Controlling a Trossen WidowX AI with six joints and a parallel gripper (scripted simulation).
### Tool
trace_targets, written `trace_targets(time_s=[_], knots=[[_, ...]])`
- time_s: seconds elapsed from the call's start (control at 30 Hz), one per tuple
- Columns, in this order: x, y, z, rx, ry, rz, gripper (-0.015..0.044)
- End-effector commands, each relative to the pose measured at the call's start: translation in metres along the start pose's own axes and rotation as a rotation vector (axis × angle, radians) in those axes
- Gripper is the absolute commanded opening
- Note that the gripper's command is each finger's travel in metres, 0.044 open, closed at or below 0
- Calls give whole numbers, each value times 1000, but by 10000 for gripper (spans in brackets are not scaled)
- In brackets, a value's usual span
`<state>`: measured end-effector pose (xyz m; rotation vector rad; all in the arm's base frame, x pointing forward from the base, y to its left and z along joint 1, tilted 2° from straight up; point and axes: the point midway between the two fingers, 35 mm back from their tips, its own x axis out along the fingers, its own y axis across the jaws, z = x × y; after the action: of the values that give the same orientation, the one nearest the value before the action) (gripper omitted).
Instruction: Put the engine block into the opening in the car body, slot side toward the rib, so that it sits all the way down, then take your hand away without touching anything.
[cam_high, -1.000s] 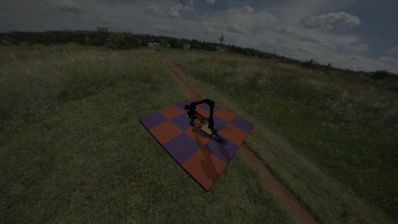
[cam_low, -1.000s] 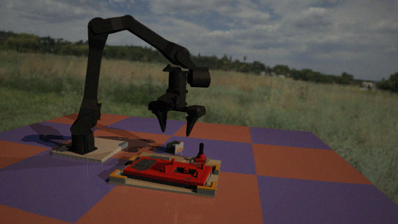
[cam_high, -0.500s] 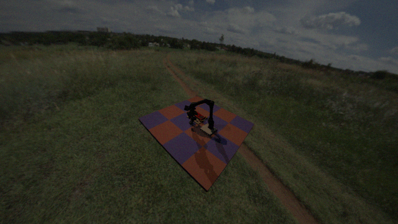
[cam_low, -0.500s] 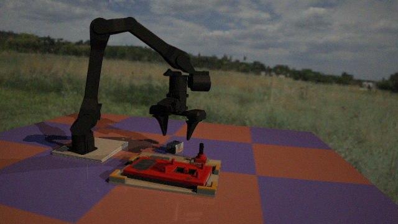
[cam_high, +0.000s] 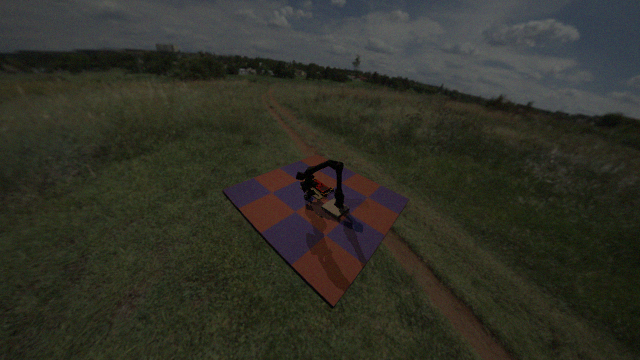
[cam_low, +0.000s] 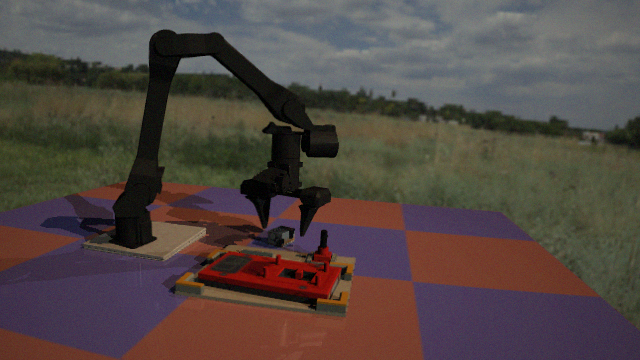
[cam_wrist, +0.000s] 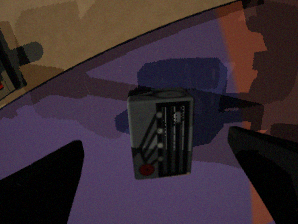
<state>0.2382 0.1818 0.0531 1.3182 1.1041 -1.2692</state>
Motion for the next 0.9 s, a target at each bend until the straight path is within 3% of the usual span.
trace_targets(time_s=[0.0,0.37,0.6,0.73,0.87], knots=[[6,-2,1,5,-4,-6,440],[6,-2,1,5,-4,-6,151],[6,-2,1,5,-4,-6,105],[1,-1,1,5,-4,-6,0],[-11,1,-1,5,-4,-6,0]])
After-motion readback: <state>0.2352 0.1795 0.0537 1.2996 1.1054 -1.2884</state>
